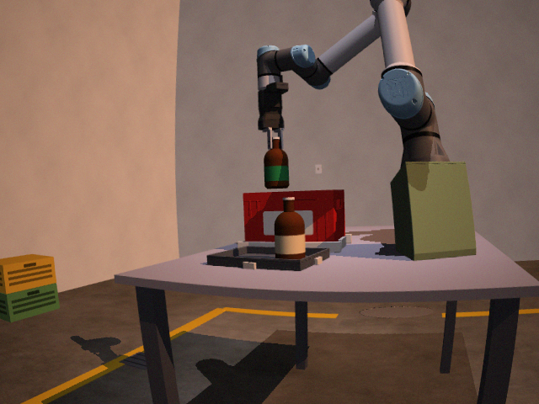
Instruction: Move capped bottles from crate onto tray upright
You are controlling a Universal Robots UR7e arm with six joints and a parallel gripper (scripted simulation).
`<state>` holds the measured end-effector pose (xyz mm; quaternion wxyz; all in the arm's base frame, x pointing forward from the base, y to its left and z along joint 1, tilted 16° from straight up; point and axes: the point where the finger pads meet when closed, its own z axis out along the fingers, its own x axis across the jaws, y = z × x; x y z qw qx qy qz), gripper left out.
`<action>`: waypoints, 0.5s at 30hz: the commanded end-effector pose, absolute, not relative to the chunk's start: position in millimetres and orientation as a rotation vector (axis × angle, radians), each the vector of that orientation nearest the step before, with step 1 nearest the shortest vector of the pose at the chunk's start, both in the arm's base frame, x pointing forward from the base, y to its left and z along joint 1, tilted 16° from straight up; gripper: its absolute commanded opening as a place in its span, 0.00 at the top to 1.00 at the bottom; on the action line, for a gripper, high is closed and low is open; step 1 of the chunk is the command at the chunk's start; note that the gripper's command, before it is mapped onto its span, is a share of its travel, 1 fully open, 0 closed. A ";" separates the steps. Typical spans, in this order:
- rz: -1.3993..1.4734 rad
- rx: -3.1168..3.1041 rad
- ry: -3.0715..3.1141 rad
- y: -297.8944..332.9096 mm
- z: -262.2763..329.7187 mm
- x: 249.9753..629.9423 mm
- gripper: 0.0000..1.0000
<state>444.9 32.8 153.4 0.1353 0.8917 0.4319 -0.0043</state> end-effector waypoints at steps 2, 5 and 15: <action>-0.011 2.582 1.250 44.2 150.9 444.5 1.00; -0.011 2.582 1.250 50.0 149.4 444.1 1.00; -0.011 2.583 1.250 61.2 146.4 442.8 1.00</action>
